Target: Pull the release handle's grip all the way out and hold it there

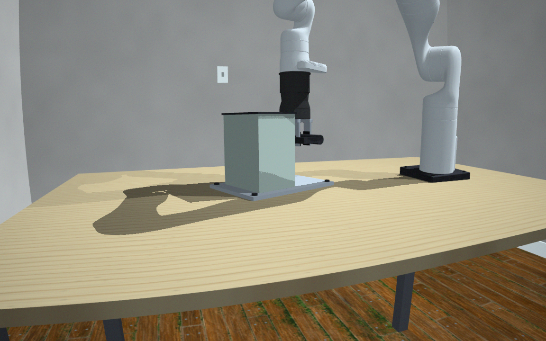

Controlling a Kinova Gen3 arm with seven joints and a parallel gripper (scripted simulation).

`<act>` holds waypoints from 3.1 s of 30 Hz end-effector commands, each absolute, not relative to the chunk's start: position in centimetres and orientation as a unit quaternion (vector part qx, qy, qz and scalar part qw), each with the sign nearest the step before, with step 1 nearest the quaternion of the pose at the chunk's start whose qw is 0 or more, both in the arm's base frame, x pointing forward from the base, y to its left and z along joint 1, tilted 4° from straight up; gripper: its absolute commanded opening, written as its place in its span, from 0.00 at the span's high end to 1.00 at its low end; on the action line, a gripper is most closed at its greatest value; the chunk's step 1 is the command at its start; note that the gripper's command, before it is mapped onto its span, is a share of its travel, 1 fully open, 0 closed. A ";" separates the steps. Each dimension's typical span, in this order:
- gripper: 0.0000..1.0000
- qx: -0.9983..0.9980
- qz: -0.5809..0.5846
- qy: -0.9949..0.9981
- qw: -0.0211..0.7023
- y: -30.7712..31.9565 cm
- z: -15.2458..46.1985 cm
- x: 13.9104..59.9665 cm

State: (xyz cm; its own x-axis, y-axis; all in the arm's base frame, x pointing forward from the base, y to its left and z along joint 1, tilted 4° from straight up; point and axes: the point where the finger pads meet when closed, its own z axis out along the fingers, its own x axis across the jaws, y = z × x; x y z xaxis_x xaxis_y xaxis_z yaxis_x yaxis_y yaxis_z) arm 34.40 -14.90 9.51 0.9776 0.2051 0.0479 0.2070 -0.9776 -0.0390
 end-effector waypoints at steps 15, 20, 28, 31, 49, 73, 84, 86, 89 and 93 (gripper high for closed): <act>1.00 -0.994 -0.022 -0.104 0.022 -14.9 9.6 34.4; 1.00 -0.994 -0.022 -0.104 0.022 -14.9 9.6 34.4; 1.00 -0.994 -0.022 -0.104 0.022 -14.9 9.6 34.4; 1.00 -0.994 -0.022 -0.104 0.022 -14.9 9.6 34.4; 1.00 -0.994 -0.022 -0.104 0.022 -14.9 9.6 34.4; 1.00 -0.994 -0.022 -0.104 0.022 -15.0 9.5 34.1; 1.00 -0.994 -0.022 -0.104 0.022 -15.3 9.5 32.5; 1.00 -0.994 -0.022 -0.104 0.022 -15.4 9.4 32.0; 1.00 -0.994 -0.022 -0.104 0.022 -15.6 9.4 31.3; 1.00 -0.994 -0.022 -0.104 0.022 -15.8 9.4 30.4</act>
